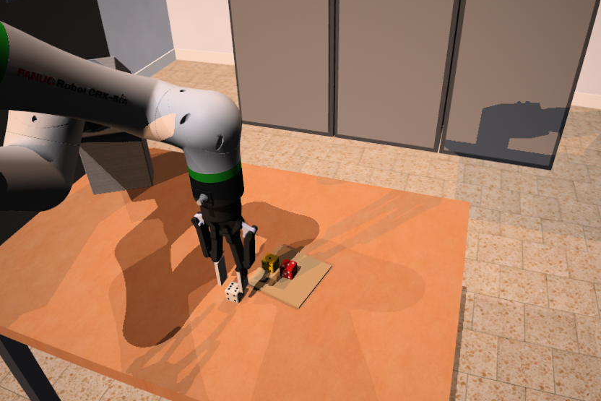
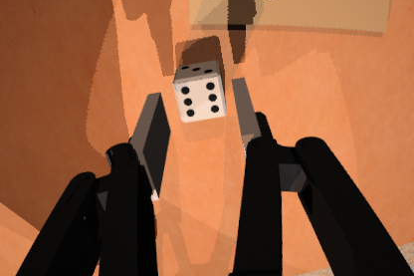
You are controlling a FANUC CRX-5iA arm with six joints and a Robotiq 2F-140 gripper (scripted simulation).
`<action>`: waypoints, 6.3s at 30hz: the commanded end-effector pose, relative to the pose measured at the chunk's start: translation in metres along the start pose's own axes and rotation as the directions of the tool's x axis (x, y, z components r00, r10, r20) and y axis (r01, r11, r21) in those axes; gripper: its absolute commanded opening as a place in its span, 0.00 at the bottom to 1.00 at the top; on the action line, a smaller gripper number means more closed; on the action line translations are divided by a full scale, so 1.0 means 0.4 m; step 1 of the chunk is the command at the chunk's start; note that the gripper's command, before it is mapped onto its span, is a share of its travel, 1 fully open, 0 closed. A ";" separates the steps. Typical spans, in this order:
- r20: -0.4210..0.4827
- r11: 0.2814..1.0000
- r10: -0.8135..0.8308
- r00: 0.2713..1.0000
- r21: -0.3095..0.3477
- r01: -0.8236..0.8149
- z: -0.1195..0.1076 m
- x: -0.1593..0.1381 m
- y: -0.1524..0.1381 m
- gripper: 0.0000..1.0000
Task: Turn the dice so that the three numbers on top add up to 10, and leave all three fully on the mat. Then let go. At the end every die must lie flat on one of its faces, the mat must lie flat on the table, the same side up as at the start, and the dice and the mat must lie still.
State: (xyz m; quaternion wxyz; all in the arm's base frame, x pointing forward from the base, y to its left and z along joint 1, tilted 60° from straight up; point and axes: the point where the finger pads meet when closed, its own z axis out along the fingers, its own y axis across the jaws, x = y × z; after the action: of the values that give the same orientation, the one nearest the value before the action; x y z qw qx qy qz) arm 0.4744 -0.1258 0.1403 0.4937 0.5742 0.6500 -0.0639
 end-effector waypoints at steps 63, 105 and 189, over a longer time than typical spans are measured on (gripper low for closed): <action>0.000 1.000 0.000 1.000 0.000 0.000 0.090 0.000 0.000 0.28; 0.000 1.000 0.000 1.000 0.000 0.000 0.090 0.000 0.000 0.16; 0.000 0.765 -0.645 0.765 0.000 0.645 -0.173 0.095 0.155 0.16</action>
State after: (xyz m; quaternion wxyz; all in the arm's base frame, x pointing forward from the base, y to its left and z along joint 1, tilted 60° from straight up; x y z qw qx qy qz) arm 0.4804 -0.0437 0.1780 0.4624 0.3685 0.7820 -0.1974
